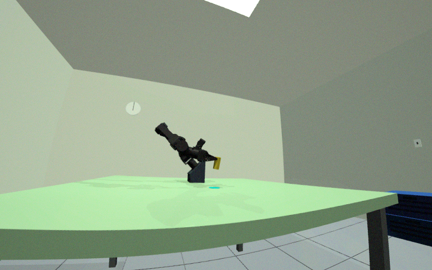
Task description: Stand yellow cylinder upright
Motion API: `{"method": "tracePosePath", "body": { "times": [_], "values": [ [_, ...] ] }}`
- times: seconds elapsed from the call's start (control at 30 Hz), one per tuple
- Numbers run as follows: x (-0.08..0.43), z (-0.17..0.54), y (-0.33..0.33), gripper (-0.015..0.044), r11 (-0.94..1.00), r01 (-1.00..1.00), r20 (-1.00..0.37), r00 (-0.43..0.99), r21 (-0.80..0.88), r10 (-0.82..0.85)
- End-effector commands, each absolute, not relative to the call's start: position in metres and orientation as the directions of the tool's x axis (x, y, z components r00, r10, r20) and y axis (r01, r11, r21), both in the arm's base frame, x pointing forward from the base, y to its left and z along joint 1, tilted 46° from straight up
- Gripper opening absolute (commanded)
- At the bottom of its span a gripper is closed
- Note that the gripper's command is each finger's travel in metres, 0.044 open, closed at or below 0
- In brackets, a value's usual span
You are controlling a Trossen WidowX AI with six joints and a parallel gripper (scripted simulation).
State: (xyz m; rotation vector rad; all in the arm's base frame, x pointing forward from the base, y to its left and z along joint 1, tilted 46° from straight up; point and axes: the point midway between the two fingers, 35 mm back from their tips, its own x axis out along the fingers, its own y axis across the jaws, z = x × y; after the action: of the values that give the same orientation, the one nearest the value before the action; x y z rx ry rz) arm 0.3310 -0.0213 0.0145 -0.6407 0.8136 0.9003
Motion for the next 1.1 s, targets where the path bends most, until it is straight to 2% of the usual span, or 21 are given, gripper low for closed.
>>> {"method": "tracePosePath", "body": {
  "times": [0.0, 0.53, 1.07],
  "values": [
    [0.330, 0.018, -0.021, 0.0105, 0.469, -0.867, -0.810, 0.392, -0.167, 0.436],
    [0.328, 0.028, -0.023, 0.0105, 0.448, -0.858, -0.740, 0.468, -0.251, 0.483],
    [0.328, 0.029, -0.023, 0.0105, 0.447, -0.858, -0.737, 0.471, -0.255, 0.484]
  ]
}}
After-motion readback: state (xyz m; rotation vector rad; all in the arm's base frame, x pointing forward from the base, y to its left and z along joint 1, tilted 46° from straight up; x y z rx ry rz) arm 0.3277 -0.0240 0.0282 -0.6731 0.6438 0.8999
